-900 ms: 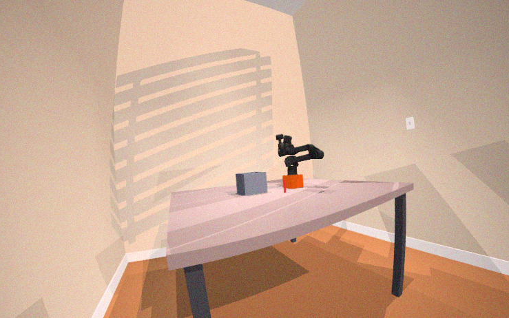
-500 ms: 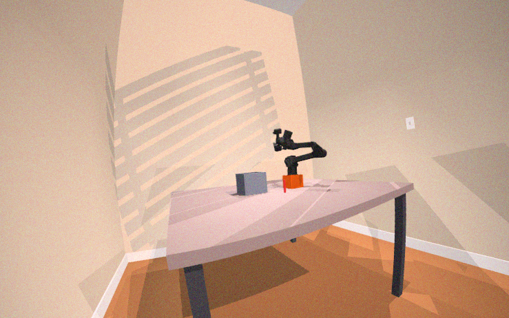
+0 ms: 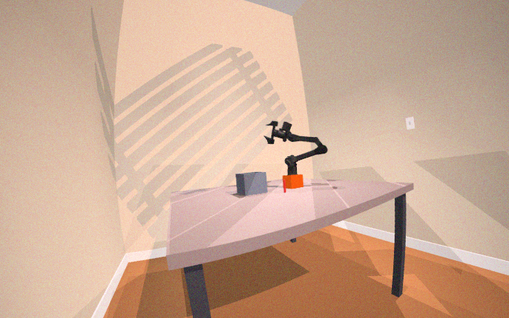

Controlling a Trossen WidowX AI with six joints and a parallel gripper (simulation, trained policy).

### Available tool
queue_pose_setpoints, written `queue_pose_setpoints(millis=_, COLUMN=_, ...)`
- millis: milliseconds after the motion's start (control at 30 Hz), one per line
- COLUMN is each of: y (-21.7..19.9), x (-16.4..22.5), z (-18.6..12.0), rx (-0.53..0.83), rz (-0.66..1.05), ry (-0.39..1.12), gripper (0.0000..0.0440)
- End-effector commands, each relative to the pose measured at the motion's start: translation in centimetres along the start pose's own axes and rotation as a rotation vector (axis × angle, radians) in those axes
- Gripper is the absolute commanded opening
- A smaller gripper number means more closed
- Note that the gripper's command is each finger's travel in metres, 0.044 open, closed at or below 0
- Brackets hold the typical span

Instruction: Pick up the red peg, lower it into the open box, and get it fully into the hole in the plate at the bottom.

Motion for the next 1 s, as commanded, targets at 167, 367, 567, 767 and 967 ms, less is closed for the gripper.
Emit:
queue_pose_setpoints(millis=167, y=2.4, x=3.0, z=0.6, rx=0.024, rz=0.189, ry=0.243, gripper=0.044)
queue_pose_setpoints(millis=367, y=3.6, x=5.1, z=0.5, rx=0.073, rz=0.314, ry=0.401, gripper=0.044)
queue_pose_setpoints(millis=567, y=4.6, x=7.2, z=0.0, rx=0.146, rz=0.432, ry=0.555, gripper=0.044)
queue_pose_setpoints(millis=767, y=5.4, x=9.3, z=-0.9, rx=0.241, rz=0.54, ry=0.705, gripper=0.044)
queue_pose_setpoints(millis=967, y=6.1, x=11.4, z=-2.2, rx=0.358, rz=0.634, ry=0.848, gripper=0.044)
Point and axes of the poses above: the point midway between the two fingers, 35 mm back from their tips, its own z axis out along the fingers, its own y axis across the jaws, x = y × z, the point moved 4 cm from there along -z, back along the fingers, and after that the axes turned 12 degrees about -z, right-handed, at the moved point
